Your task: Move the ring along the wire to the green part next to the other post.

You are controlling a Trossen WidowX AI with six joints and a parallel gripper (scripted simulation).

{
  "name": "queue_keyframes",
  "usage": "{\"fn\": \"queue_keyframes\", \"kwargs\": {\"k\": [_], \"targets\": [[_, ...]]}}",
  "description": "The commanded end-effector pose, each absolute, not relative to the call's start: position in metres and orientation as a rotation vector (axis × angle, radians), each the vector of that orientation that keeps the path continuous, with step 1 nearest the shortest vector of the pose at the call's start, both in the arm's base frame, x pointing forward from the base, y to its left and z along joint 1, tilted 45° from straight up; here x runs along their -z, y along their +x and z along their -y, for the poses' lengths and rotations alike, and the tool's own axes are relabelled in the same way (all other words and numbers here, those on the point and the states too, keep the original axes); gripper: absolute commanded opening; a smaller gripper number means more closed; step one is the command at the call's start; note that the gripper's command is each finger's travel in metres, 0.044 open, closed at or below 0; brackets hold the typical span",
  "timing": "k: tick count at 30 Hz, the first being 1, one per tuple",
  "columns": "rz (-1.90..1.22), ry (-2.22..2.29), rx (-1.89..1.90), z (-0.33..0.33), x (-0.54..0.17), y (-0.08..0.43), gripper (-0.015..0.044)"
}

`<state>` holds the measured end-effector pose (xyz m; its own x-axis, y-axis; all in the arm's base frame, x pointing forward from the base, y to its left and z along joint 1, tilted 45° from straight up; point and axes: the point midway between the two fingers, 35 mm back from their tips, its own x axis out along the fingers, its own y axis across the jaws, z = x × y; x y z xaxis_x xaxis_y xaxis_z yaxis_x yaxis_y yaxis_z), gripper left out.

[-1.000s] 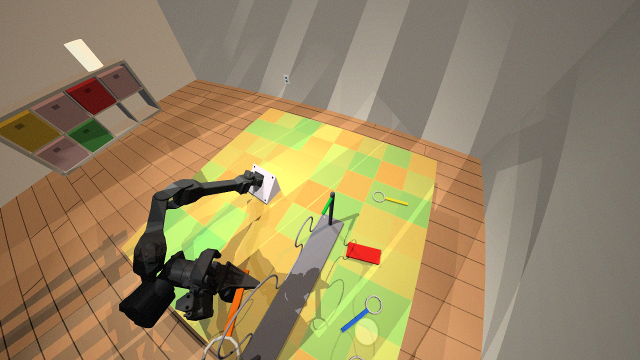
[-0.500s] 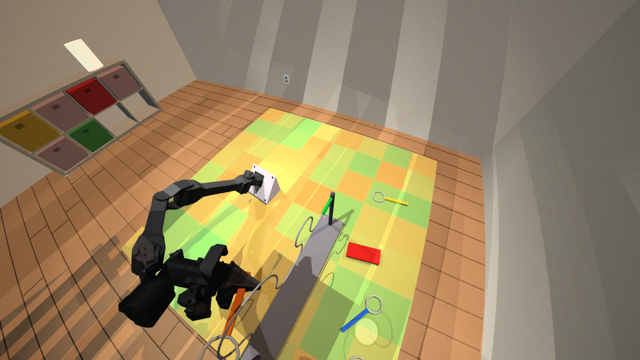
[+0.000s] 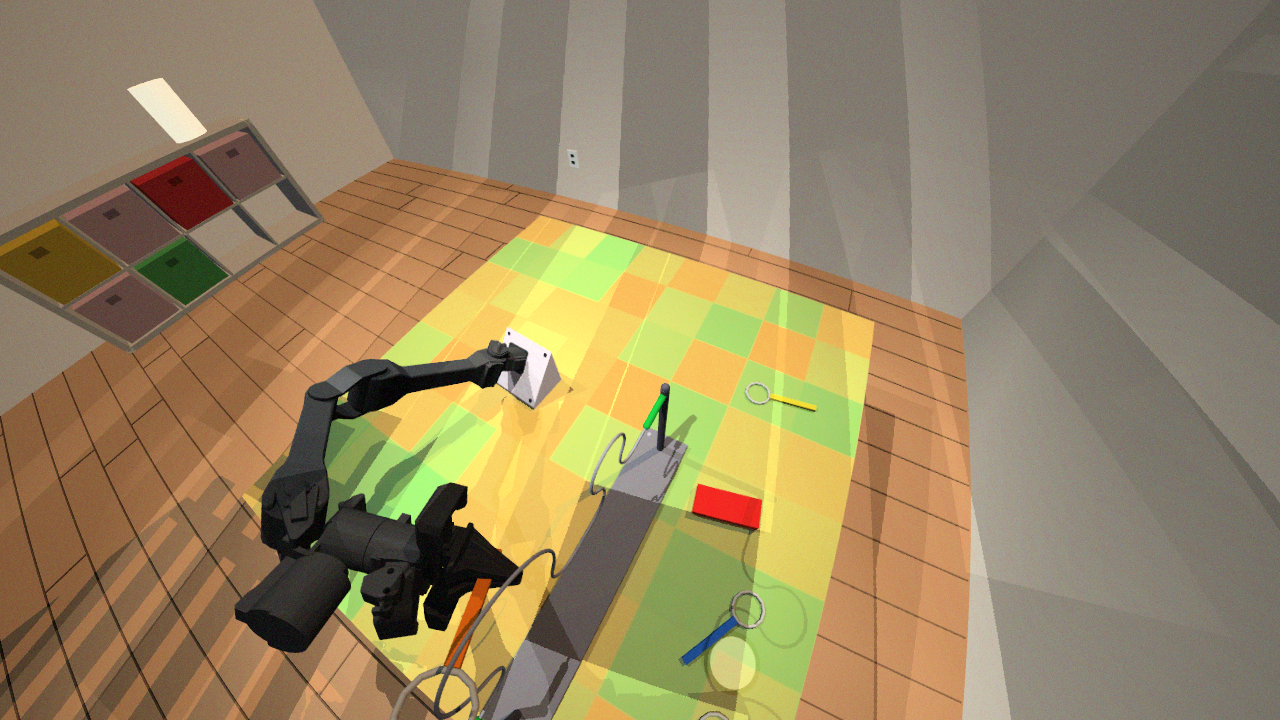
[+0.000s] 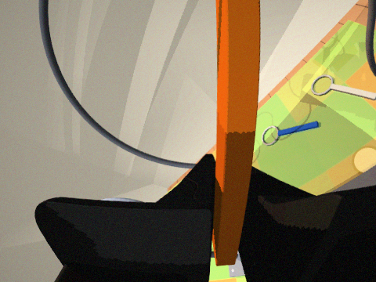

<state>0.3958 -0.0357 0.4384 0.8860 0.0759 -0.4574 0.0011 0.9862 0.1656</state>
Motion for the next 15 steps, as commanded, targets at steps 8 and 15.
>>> {"fn": "queue_keyframes", "kwargs": {"k": [8,15], "targets": [[-0.481,0.021,-0.005,0.041,-0.4372,0.3961,-0.015],[-0.478,-0.066,0.015,0.0441,-0.4371,0.3963,-0.015]]}}
